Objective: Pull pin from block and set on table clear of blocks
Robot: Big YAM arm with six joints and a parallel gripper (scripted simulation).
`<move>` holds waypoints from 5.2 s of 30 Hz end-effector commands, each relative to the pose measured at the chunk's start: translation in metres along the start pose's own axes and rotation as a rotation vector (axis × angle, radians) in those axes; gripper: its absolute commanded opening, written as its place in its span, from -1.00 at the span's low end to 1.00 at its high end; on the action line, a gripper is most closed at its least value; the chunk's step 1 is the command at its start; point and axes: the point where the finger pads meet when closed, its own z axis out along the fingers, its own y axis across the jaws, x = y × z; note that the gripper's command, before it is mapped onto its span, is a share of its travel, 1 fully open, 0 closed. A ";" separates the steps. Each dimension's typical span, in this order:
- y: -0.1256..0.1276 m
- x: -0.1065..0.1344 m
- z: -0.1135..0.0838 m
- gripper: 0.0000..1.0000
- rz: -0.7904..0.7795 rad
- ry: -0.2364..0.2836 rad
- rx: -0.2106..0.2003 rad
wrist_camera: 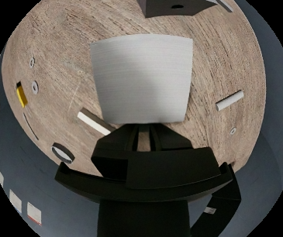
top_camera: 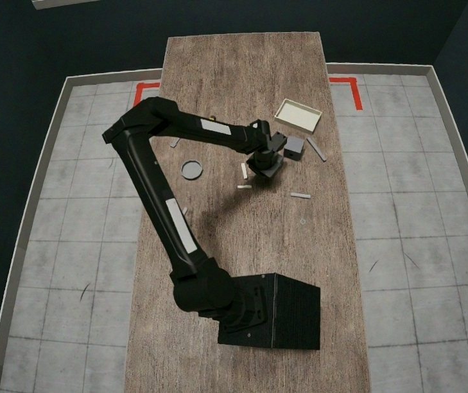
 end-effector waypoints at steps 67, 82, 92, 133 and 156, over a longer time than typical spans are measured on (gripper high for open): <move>0.006 0.018 0.005 -1.00 -0.026 0.070 0.006; 0.006 0.018 0.003 -1.00 -0.029 0.082 0.001; 0.006 0.016 0.003 -1.00 -0.034 0.081 -0.004; 0.005 0.014 0.000 -1.00 -0.041 0.093 -0.014; 0.004 0.012 -0.002 -1.00 -0.037 0.102 -0.017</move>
